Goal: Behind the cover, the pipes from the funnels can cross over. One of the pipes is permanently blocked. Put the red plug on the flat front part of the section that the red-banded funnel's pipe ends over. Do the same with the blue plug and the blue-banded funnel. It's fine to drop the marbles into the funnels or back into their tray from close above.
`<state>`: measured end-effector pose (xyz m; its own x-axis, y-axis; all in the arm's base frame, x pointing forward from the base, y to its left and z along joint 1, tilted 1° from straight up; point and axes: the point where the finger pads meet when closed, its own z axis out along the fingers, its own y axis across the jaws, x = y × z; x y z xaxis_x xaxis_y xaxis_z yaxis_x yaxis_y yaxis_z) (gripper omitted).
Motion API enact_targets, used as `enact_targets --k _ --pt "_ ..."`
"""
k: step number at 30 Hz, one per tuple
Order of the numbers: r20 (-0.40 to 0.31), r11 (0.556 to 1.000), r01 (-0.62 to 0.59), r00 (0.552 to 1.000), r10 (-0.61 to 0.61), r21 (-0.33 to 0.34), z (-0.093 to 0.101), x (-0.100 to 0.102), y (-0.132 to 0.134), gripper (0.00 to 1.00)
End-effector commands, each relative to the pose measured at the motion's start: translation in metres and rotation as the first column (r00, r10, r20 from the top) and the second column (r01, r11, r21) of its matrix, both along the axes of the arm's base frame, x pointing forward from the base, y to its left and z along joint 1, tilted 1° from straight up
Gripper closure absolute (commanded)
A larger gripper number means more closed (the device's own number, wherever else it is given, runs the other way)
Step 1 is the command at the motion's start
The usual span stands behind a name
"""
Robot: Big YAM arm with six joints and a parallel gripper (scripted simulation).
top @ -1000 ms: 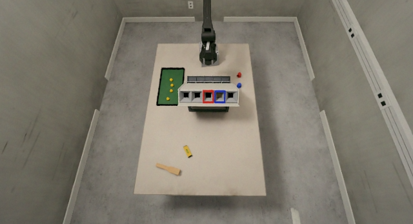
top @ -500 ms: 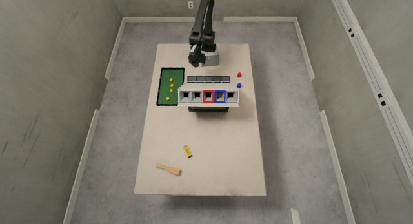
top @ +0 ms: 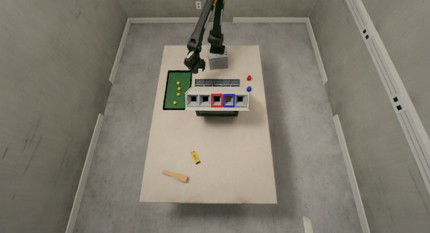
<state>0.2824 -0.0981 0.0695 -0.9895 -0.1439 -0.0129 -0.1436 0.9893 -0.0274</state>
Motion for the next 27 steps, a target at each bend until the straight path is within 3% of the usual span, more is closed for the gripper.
enact_targets --k 1,7,22,27 --pt "0.004 1.0 -0.025 1.0 0.025 0.003 -0.008 0.006 -0.012 0.2" --pt "0.004 1.0 -0.025 1.0 0.025 0.002 -0.013 0.007 -0.022 0.2" --pt "0.005 1.0 -0.022 1.0 0.022 -0.002 -0.041 0.014 -0.159 0.2" --pt "0.005 1.0 -0.022 1.0 0.022 -0.003 -0.043 0.014 -0.165 0.2"
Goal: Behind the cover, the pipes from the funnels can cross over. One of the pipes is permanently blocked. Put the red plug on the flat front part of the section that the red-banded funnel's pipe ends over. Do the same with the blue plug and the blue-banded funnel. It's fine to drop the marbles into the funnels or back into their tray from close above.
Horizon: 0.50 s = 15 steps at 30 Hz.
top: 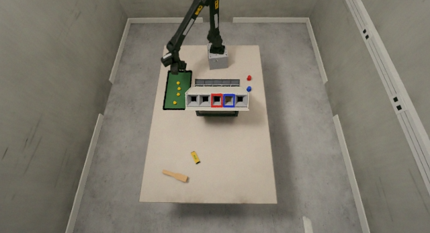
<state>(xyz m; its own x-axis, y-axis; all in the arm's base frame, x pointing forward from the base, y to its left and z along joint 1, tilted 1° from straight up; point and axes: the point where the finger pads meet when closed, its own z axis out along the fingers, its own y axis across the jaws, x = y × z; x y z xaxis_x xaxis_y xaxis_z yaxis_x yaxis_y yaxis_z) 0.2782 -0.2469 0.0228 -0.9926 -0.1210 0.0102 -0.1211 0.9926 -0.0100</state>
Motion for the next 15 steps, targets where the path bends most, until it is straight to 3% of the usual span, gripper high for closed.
enact_targets --k 1,15 --pt "0.029 0.999 -0.045 0.999 0.046 -0.018 0.004 0.018 -0.019 0.2" --pt "0.025 0.999 -0.046 0.999 0.047 -0.019 -0.002 0.019 -0.042 0.2"
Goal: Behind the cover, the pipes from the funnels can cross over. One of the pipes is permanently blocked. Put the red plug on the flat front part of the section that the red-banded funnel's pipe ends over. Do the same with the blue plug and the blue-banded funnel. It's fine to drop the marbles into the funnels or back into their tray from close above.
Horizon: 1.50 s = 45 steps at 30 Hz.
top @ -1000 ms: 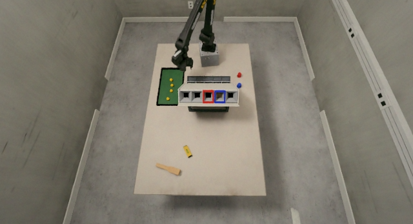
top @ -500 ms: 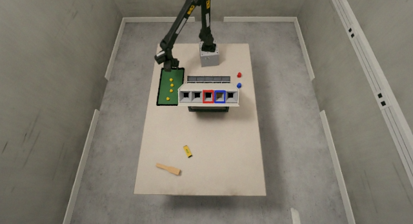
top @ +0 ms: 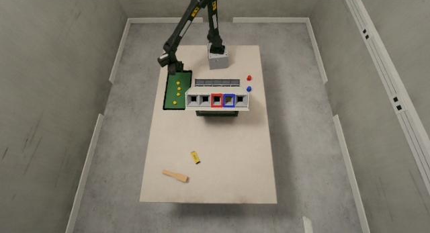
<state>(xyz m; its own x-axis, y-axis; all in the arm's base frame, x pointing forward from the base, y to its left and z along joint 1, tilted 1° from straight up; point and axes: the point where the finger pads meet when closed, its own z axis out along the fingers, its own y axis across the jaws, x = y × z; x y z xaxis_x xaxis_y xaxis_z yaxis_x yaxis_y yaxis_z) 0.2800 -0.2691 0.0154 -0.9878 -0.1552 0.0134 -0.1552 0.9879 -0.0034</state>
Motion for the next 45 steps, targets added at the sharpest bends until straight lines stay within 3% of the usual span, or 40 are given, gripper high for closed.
enact_targets --k 1,45 --pt "0.029 1.0 -0.011 1.0 0.012 -0.023 0.0049 0.0172 -0.0193 0.2" --pt "0.012 1.0 -0.004 1.0 0.004 -0.01 0.0047 0.0173 -0.0205 0.2"
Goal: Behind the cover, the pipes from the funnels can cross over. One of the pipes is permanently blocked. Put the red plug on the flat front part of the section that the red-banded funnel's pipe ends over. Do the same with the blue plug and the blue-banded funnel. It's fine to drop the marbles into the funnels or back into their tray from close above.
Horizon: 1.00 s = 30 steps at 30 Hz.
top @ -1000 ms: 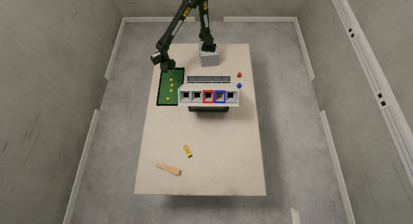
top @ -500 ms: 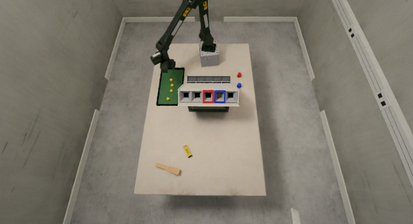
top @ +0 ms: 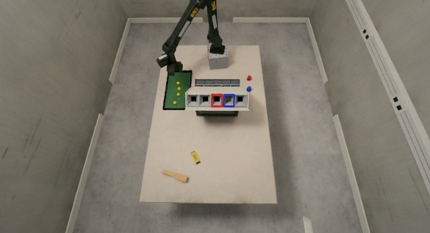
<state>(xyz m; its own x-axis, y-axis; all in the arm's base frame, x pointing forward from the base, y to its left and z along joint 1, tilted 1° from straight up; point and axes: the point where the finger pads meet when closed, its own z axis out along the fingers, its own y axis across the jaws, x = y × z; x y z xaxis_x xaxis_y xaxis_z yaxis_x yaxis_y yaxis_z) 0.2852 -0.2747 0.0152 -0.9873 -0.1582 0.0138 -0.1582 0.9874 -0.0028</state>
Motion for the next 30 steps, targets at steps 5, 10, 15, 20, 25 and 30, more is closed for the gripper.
enact_targets --k 5,10,15,20,25,30 --pt "0.012 1.0 -0.001 1.0 0.001 -0.01 0.0051 0.0122 -0.0151 0.2" --pt "0.012 1.0 -0.001 1.0 0.001 -0.01 0.0051 0.0122 -0.0151 0.2" --pt "0.012 1.0 -0.001 1.0 0.001 -0.01 0.0051 0.0122 -0.0151 0.2" --pt "0.012 1.0 -0.001 1.0 0.001 -0.01 0.0051 0.0122 -0.0151 0.2" --pt "0.012 1.0 -0.001 1.0 0.001 -0.01 0.0052 0.0132 -0.0165 0.2" --pt "0.012 1.0 -0.001 1.0 0.001 -0.01 0.0056 0.0149 -0.0189 0.2"
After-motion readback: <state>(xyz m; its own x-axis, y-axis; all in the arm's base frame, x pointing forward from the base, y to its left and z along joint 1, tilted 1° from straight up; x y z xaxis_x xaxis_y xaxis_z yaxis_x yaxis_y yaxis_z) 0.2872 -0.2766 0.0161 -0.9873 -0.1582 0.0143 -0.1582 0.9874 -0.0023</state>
